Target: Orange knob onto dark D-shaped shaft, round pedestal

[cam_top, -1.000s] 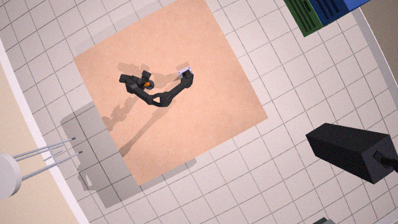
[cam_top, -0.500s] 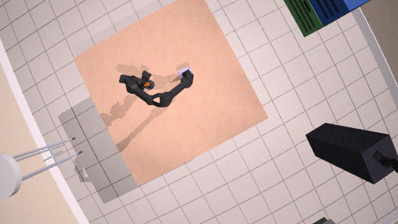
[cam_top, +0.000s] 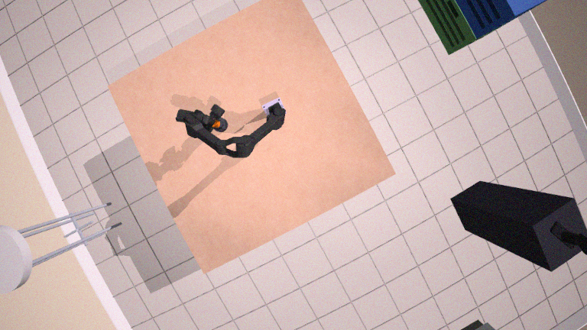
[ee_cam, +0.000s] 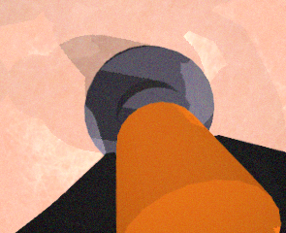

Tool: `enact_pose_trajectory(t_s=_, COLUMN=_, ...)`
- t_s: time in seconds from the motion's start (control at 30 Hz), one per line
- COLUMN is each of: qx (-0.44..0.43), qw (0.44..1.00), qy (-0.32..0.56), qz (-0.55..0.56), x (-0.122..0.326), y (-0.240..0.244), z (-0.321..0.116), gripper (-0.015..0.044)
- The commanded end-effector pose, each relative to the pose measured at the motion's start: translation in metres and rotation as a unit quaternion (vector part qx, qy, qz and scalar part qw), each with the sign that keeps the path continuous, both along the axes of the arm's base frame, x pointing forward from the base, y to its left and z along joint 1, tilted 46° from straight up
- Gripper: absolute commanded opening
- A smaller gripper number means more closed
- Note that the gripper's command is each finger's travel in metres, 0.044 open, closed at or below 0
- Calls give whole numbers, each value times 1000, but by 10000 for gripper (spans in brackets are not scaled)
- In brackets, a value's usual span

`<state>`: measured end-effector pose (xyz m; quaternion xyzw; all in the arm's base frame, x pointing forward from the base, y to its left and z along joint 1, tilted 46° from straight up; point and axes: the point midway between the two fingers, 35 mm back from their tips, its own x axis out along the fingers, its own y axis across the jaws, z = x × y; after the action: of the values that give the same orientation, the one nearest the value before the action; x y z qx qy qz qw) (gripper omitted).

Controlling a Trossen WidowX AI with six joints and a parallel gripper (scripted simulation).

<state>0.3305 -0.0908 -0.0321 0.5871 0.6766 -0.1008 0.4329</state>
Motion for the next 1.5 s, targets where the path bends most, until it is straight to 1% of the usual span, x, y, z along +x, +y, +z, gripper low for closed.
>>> enact_pose_trajectory(t_s=0.0, qx=2, qw=999, qy=36, qz=-36, x=-4, y=0, z=0, gripper=0)
enact_pose_trajectory(t_s=1.47, qx=2, qw=999, qy=37, qz=-37, x=0, y=-1, z=0, gripper=0)
